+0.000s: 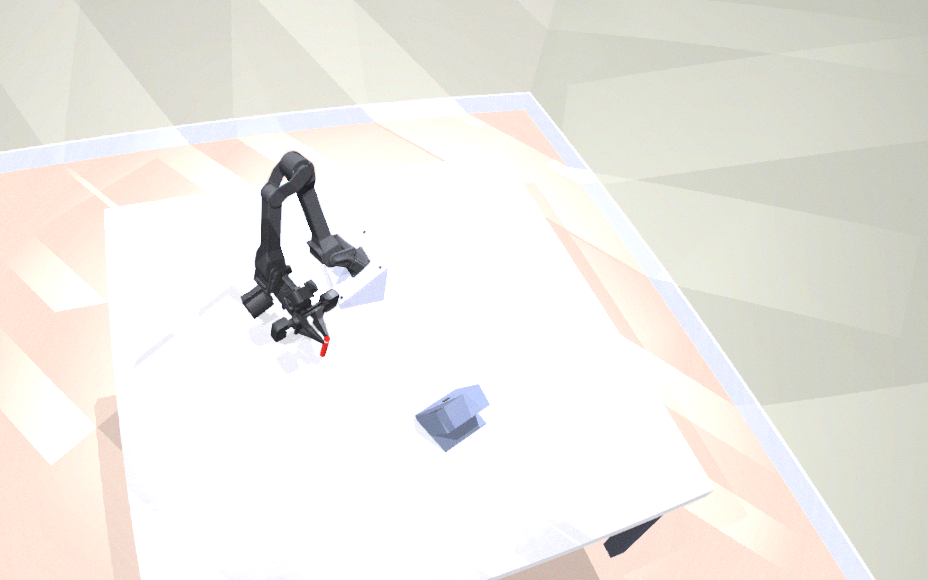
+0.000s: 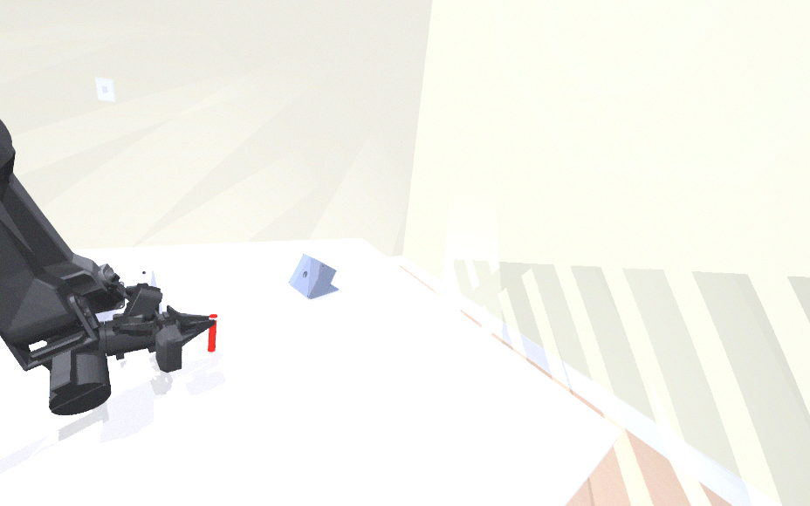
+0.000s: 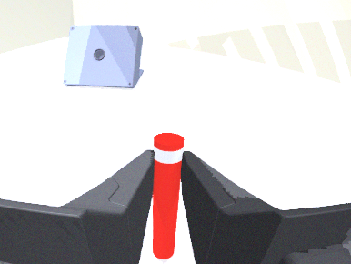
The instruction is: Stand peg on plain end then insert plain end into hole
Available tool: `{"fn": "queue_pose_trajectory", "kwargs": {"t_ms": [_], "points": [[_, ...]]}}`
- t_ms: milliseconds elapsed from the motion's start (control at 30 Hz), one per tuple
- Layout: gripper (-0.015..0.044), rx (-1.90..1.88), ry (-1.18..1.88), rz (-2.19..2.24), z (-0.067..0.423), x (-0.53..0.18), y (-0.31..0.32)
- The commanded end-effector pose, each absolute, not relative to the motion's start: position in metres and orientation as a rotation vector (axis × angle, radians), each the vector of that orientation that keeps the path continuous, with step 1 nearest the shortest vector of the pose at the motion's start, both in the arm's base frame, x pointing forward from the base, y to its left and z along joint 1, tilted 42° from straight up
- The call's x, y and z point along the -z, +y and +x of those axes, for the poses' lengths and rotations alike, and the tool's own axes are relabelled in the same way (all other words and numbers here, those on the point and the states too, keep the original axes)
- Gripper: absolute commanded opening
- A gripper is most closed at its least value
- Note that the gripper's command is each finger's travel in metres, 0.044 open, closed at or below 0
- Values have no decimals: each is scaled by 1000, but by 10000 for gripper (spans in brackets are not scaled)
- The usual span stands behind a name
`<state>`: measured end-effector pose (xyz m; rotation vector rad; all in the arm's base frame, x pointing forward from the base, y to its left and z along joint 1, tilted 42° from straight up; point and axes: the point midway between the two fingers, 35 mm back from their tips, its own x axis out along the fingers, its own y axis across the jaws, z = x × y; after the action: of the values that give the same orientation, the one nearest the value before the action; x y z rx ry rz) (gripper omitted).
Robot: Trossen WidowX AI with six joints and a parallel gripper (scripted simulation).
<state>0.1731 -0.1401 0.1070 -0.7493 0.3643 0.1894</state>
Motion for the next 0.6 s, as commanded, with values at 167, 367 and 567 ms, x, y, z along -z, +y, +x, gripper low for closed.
{"fn": "queue_pose_trajectory", "kwargs": {"t_ms": [167, 367, 567], "points": [[49, -187, 366, -747, 172, -105, -142], [49, -185, 367, -744, 172, -104, -143], [49, -184, 368, -742, 172, -104, -144]]}}
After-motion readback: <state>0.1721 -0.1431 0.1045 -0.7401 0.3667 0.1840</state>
